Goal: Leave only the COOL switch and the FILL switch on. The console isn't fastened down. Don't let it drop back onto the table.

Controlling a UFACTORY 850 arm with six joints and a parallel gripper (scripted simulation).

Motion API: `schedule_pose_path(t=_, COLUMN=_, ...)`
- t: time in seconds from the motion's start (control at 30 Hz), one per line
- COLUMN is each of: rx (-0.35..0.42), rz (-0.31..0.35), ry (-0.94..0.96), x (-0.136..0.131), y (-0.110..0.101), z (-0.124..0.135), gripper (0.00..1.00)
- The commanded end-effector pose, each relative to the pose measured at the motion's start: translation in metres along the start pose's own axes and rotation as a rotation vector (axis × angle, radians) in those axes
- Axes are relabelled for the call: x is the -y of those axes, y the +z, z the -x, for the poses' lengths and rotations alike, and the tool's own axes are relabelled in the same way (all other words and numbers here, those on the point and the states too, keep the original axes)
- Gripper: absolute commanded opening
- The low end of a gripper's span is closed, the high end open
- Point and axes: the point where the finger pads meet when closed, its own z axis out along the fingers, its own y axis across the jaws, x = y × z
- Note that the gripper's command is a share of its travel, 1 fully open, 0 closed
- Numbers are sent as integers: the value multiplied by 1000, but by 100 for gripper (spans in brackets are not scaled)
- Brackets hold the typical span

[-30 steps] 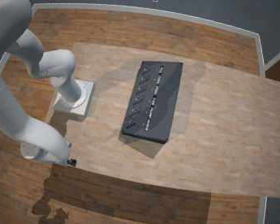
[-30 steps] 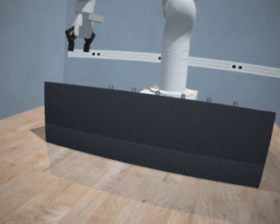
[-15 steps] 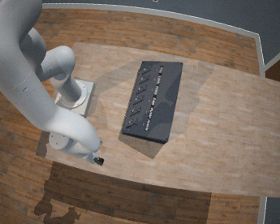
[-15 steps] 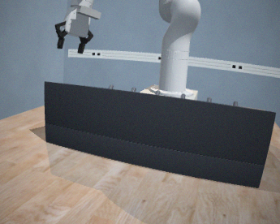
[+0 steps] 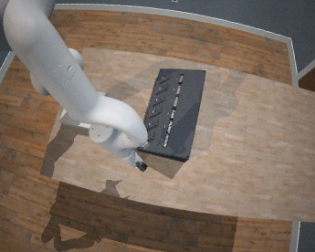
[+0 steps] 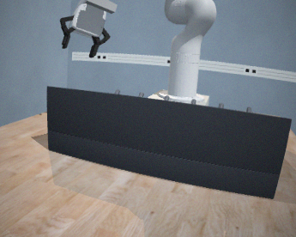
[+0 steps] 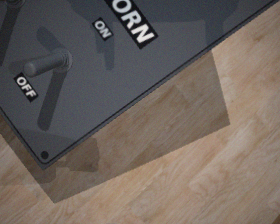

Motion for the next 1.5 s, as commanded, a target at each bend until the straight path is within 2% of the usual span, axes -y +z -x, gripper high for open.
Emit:
schedule_pose_path(t=0.0, rx=-19, rz=41, ry=82, x=-4, y=5, z=-52, gripper=100)
schedule_pose_path(t=0.03, rx=-38, rz=52, ry=141, x=0, y=4, z=-83, gripper=100)
schedule_pose_path(t=0.13, rx=-38, rz=52, ry=141, x=0, y=5, z=-87, gripper=100)
schedule_pose_path(t=0.17, rx=-56, rz=60, ry=200, x=8, y=4, z=-121, gripper=100)
schedule_pose_path(t=0.3, rx=-56, rz=60, ry=200, x=8, y=4, z=-121, gripper=100)
schedule_pose_path(t=0.33, rx=-74, rz=64, ry=260, x=19, y=2, z=-153, gripper=100)
schedule_pose_path(t=0.47, rx=-74, rz=64, ry=260, x=19, y=2, z=-153, gripper=100)
schedule_pose_path(t=0.5, rx=-90, rz=65, ry=319, x=32, y=0, z=-184, gripper=100)
schedule_pose_path(t=0.7, rx=-90, rz=65, ry=319, x=32, y=0, z=-184, gripper=100)
schedule_pose_path(t=0.73, rx=-104, rz=62, ry=378, x=48, y=-3, z=-214, gripper=100)
schedule_pose_path(t=1.03, rx=-104, rz=62, ry=378, x=48, y=-3, z=-214, gripper=100)
schedule_pose_path(t=1.07, rx=-116, rz=57, ry=436, x=66, y=-7, z=-240, gripper=100)
schedule_pose_path(t=1.37, rx=-116, rz=57, ry=436, x=66, y=-7, z=-240, gripper=100)
schedule_pose_path(t=1.4, rx=-126, rz=49, ry=492, x=85, y=-11, z=-265, gripper=100)
schedule_pose_path(t=1.47, rx=-126, rz=49, ry=492, x=85, y=-11, z=-265, gripper=100)
